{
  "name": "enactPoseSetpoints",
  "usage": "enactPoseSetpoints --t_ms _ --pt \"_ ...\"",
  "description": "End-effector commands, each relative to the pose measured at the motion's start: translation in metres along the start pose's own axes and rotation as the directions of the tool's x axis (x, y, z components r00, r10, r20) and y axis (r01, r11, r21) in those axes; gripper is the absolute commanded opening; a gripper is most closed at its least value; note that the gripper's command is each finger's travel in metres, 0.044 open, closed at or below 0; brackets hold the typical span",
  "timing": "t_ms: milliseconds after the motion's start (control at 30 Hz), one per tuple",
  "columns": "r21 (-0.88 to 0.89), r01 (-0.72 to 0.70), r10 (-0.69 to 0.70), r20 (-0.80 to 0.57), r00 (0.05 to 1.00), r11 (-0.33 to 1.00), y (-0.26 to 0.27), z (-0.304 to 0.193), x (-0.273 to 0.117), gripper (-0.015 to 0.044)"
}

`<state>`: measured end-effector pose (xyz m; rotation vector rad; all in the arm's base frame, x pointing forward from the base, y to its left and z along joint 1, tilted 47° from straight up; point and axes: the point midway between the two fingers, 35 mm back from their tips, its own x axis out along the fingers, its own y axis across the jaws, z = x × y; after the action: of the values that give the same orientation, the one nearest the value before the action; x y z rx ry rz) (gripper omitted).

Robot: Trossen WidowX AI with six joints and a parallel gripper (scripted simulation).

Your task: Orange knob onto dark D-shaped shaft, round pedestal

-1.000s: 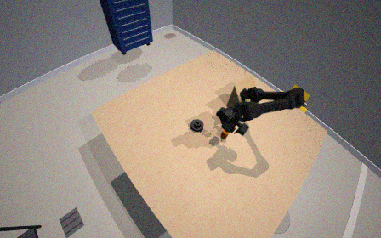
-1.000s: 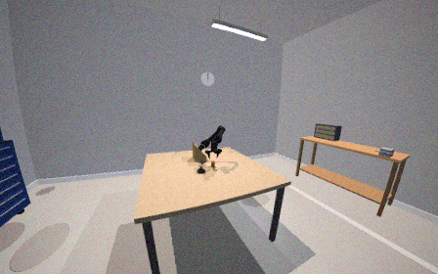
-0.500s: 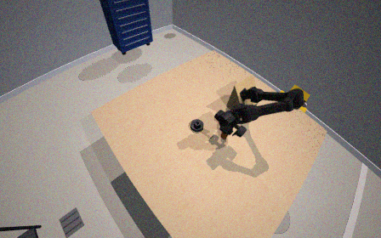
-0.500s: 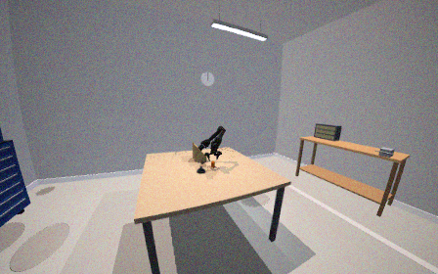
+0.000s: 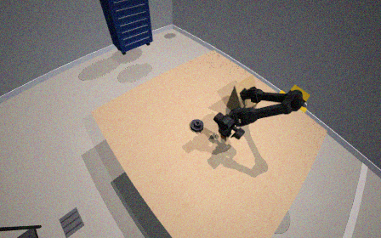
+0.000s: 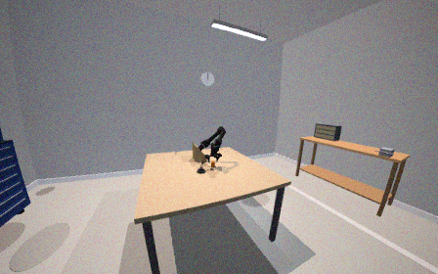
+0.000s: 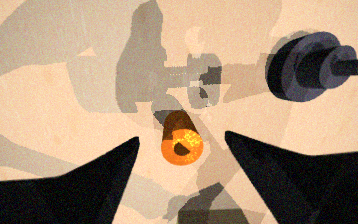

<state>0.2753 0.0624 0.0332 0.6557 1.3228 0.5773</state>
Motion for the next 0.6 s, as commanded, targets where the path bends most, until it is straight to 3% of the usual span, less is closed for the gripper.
enactPoseSetpoints --t_ms 0,567 --pt "0.010 -0.004 0.004 -0.011 1.000 1.000 -0.001 -0.003 0.010 0.0440" --pt "0.010 -0.009 0.009 -0.010 1.000 1.000 0.002 -0.005 0.037 0.0440"
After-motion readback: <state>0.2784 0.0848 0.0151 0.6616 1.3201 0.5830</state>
